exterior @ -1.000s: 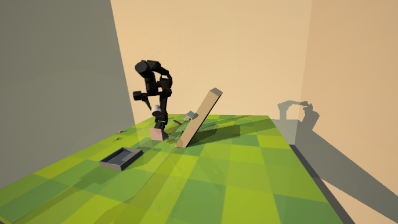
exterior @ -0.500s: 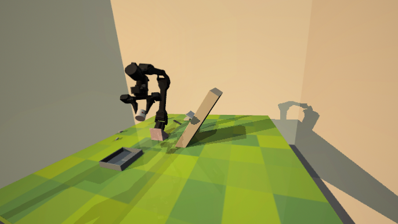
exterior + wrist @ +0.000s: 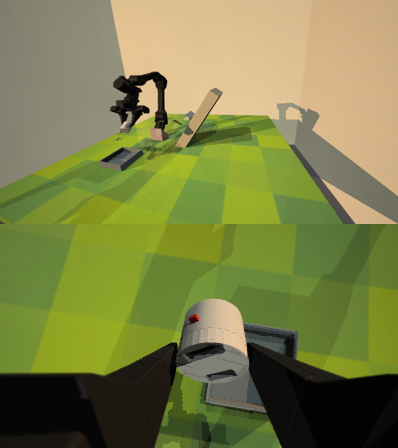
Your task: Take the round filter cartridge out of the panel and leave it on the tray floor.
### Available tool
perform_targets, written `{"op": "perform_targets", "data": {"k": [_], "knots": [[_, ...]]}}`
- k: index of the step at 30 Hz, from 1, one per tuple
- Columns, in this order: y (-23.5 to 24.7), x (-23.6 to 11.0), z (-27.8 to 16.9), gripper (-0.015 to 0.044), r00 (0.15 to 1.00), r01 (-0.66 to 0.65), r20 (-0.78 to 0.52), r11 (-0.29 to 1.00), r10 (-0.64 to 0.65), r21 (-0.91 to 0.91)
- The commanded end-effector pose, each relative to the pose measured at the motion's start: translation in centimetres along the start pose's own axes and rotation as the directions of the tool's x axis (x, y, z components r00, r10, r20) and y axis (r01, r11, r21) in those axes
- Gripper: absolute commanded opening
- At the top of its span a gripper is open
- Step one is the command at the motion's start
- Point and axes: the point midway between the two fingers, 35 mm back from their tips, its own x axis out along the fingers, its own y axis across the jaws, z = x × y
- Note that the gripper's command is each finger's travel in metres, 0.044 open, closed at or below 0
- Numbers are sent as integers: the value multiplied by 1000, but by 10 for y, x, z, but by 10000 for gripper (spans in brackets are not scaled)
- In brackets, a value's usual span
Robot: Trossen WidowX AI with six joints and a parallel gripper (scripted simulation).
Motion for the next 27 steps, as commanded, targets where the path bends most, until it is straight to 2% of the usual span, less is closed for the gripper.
{"op": "perform_targets", "data": {"k": [1, 15, 21, 27], "knots": [[-22, 19, -13, 0, 999, 46, -10, 997, -45, 65], [-81, 63, -61, 0, 985, 173, -47, 936, -166, 306], [-83, 66, -65, 0, 984, 178, -49, 932, -172, 316], [-83, 92, -77, 0, 984, 179, -49, 932, -172, 316]]}}
